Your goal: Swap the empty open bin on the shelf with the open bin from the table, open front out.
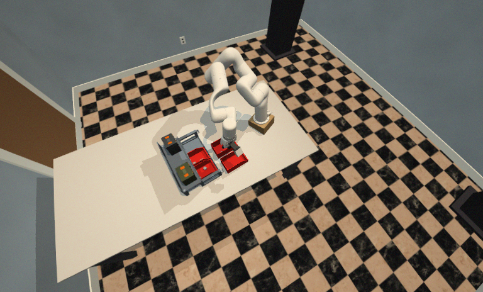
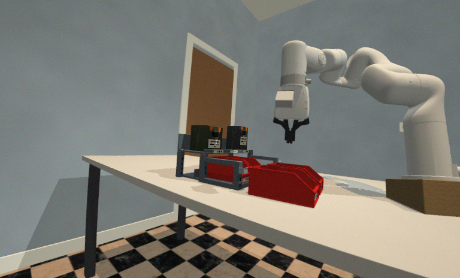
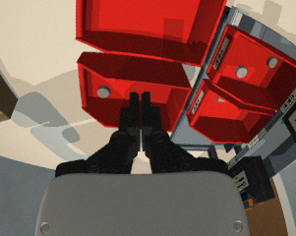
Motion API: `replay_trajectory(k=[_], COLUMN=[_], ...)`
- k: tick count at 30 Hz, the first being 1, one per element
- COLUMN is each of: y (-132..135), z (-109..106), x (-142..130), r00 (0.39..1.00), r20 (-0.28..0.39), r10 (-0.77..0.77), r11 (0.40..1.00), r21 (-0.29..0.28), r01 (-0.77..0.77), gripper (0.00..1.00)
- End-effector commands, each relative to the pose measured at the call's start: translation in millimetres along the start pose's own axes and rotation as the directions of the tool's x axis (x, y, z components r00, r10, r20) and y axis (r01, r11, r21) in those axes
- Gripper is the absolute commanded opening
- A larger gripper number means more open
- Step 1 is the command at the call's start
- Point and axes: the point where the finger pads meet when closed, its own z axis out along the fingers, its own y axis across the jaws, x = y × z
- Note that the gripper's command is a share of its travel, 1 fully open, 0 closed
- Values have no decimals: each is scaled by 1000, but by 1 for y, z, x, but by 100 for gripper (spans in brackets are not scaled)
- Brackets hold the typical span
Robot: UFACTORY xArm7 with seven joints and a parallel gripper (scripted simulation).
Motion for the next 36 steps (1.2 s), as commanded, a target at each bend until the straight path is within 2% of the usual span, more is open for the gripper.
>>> replay_trajectory(k=[1, 5, 7, 8, 13, 20, 21, 22, 24, 25, 26, 36], y=[-3, -5, -5, -5, -6, -6, -6, -6, -6, -6, -6, -6], z=[-2, -2, -2, -2, -2, -2, -2, -2, -2, -2, -2, -2], x=[-15, -22, -22, -23, -27, -28, -28, -28, -28, -28, -28, -28], r00=[961, 895, 895, 826, 703, 437, 395, 352, 352, 222, 188, 184], r20=[-18, -13, -13, -11, -9, -14, -16, -18, -18, -27, -30, -30], r10=[-275, -447, -447, -563, -712, -899, -919, -936, -936, -975, -982, -982], r11=[961, 895, 895, 826, 703, 438, 395, 352, 352, 224, 190, 186], r21=[-10, -17, -17, -21, -28, -44, -47, -50, -50, -61, -64, -64], r01=[275, 447, 447, 563, 711, 898, 917, 935, 935, 973, 980, 980], gripper=[0, 0, 0, 0, 0, 0, 26, 26, 26, 26, 26, 26])
